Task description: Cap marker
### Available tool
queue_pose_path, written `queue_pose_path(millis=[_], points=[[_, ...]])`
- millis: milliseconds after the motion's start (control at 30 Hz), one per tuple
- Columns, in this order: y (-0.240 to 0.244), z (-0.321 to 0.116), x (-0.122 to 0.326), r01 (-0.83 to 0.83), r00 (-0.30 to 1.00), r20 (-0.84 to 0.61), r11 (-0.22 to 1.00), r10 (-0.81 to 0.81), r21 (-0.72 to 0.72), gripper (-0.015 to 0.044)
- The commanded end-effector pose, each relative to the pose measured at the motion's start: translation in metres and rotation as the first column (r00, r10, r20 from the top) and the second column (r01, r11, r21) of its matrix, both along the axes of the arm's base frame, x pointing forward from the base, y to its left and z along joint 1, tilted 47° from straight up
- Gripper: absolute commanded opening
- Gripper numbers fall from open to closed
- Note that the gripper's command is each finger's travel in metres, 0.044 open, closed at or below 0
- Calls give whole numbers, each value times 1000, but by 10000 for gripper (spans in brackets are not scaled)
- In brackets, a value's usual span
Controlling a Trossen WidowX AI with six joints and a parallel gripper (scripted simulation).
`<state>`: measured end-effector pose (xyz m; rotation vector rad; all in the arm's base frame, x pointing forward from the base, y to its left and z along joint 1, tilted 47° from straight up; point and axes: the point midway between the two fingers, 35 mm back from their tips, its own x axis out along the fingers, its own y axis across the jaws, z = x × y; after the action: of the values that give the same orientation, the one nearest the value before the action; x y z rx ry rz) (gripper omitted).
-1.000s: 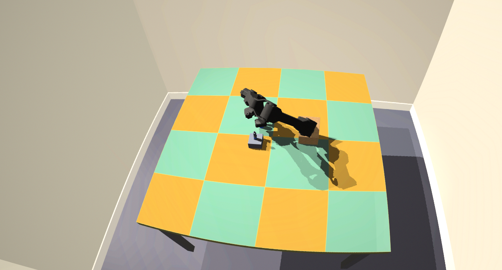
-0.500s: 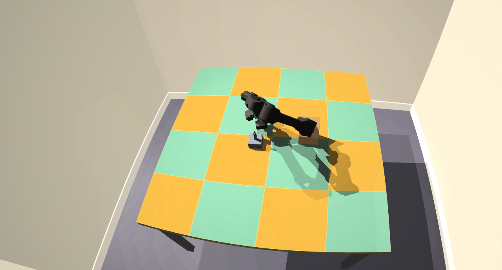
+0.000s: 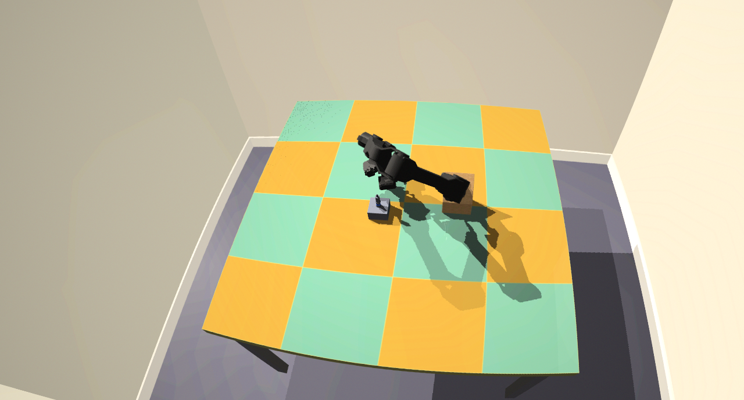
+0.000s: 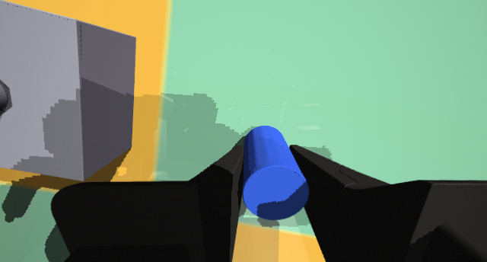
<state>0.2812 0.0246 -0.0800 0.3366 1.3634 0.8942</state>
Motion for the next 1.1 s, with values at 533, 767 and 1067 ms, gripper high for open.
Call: queue_pose_path(millis=[533, 767, 1067], points=[[-31, 31, 2, -13, 1000, -15, 1000, 13, 0, 0], [-36, 40, 2, -17, 1000, -20, 1000, 17, 2, 0], [-26, 75, 9, -16, 1000, -20, 1000, 16, 2, 0]])
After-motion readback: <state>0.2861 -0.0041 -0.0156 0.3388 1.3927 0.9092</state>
